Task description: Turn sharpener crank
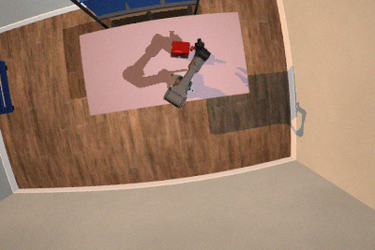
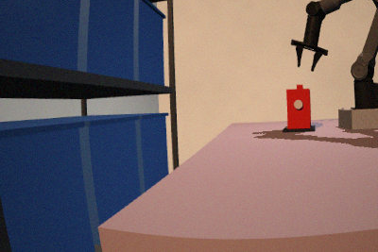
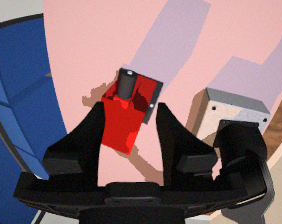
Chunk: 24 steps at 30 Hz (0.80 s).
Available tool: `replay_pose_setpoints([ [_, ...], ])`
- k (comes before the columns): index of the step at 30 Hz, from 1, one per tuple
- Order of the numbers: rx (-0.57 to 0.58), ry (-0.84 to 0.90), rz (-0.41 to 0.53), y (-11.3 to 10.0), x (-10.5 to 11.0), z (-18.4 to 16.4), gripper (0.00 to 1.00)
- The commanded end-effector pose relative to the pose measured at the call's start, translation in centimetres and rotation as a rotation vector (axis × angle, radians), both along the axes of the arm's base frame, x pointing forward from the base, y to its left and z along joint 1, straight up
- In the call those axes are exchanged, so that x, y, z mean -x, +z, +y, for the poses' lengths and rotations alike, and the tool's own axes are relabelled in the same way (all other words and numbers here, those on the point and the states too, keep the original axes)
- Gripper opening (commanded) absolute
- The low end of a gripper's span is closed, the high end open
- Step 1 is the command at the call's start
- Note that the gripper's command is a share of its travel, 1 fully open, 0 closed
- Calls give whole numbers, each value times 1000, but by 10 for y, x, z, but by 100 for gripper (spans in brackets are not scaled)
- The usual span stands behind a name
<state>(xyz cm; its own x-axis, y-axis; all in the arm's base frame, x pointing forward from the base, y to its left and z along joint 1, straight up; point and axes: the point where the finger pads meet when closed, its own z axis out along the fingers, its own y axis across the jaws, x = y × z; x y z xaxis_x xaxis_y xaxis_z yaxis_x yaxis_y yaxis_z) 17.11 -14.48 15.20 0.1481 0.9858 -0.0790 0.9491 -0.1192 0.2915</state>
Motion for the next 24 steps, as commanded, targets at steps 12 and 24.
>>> replay_pose_setpoints([
  [12, -67, -191, -68, -14, -1, -5, 69],
  [24, -67, -192, -68, -39, -10, -8, 69],
])
